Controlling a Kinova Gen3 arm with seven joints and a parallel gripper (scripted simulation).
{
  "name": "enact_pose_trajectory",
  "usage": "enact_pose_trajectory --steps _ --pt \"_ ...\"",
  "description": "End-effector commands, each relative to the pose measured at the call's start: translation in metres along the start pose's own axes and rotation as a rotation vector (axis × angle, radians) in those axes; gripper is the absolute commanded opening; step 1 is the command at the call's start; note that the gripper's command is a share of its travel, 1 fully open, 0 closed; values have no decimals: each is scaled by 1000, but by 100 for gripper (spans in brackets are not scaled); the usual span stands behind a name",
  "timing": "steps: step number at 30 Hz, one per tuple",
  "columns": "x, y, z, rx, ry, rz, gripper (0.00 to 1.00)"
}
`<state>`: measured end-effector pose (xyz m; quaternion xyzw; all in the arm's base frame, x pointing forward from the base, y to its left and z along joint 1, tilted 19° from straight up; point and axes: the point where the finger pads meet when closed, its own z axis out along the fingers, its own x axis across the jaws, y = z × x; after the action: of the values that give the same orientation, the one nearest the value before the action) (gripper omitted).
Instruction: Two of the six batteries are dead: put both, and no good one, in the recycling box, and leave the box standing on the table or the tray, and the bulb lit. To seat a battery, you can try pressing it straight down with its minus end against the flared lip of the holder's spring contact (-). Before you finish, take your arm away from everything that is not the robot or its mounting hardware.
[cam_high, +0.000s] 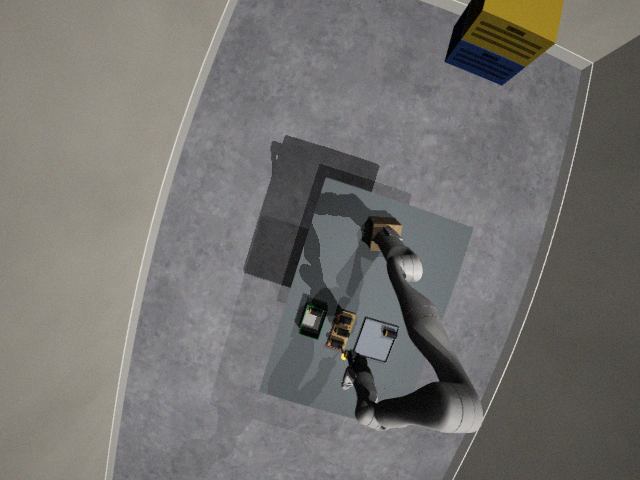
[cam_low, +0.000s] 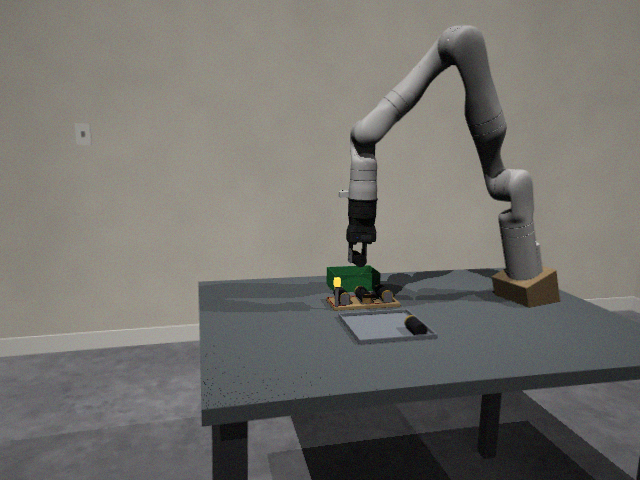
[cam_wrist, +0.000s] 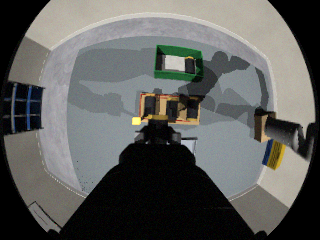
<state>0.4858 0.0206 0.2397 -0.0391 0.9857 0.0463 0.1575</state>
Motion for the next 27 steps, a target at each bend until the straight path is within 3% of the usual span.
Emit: enact_pose_trajectory --steps 1,4,19,27 --pt "3 -23 -2 6 -2 23 57" --pt "3 -28 -2 6 -2 23 57" --pt "16 -106 -2 6 -2 23 57" --pt "21 -134 -2 6 -2 23 57"
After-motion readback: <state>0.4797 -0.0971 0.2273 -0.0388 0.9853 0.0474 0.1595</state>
